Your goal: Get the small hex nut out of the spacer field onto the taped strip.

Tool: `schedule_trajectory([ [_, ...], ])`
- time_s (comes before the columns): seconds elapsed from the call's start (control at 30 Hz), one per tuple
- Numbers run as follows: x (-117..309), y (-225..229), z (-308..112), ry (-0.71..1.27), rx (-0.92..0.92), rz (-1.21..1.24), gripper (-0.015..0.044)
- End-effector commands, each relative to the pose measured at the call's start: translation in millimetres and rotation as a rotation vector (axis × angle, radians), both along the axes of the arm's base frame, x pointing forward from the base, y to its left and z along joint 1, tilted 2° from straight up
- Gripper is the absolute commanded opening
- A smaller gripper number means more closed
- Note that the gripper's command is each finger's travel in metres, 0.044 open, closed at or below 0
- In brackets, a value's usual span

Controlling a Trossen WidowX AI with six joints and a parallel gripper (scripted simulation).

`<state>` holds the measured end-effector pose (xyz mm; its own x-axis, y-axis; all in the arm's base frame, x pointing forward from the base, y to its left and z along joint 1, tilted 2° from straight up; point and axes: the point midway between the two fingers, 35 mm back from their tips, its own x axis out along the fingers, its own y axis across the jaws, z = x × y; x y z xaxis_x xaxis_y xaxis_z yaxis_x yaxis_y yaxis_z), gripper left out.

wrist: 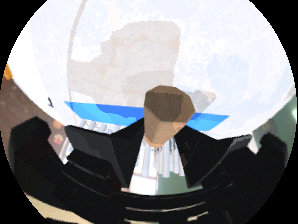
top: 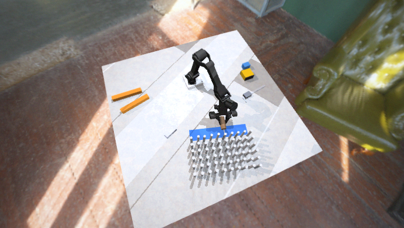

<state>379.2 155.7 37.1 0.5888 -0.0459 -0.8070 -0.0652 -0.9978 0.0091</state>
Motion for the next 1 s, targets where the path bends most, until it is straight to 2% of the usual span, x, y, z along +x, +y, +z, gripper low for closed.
schedule_trajectory([
  [0.0, 5.8, 1.0, 4.9, -0.014, 0.006, 0.001, 0.0000],
  [0.97, 6.4, 1.3, -13.1, -0.014, 0.005, 0.002, 0.0000],
])
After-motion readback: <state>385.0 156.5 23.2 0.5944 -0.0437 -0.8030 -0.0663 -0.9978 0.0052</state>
